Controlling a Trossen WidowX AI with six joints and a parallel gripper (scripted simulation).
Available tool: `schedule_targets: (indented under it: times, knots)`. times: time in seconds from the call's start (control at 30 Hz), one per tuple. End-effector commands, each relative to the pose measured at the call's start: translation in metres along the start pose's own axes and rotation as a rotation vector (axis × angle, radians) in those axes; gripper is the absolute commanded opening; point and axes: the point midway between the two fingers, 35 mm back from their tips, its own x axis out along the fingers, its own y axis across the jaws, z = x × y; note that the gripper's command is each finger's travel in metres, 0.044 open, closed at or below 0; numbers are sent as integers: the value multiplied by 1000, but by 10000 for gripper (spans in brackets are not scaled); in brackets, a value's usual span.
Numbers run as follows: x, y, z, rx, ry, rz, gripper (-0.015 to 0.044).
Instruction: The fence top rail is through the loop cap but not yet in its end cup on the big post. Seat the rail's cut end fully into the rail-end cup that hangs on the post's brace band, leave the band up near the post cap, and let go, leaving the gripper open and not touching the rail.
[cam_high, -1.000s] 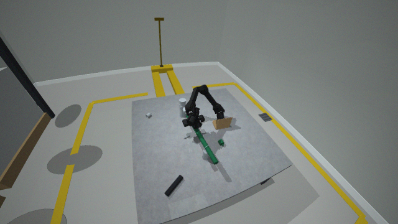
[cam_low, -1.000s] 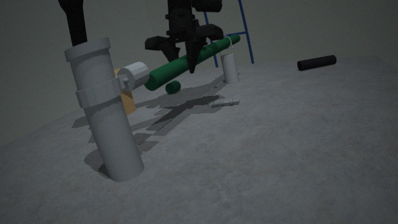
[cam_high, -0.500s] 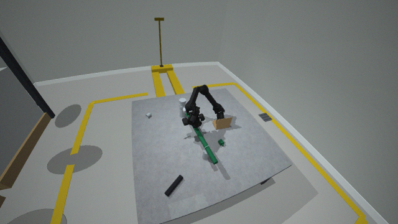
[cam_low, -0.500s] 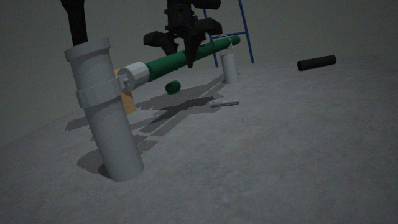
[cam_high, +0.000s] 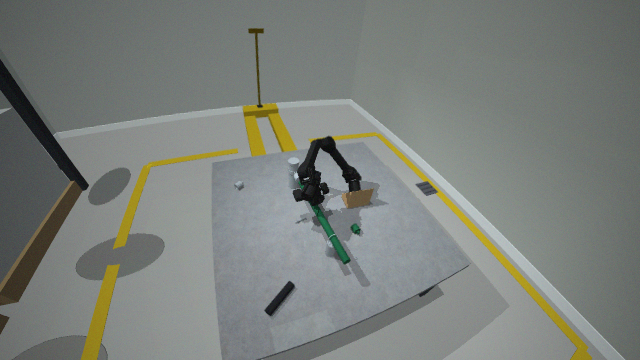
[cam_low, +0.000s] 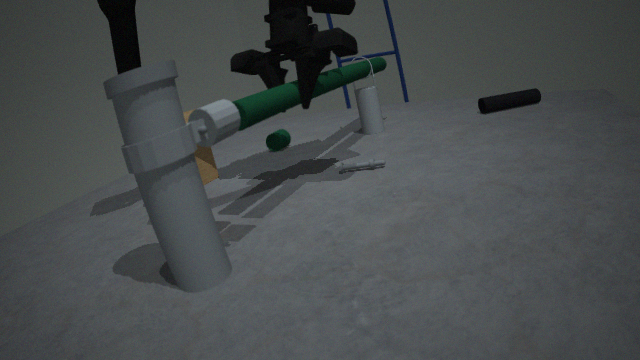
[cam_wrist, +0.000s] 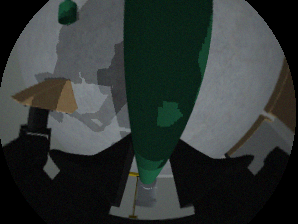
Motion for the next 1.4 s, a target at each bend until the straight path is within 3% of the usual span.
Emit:
schedule_targets:
  times: [0.0, 1.37]
  knots:
    - [-3, -2, -2, 1, 1, -4, 0]
    - [4, -2, -20, -7, -4, 15, 0]
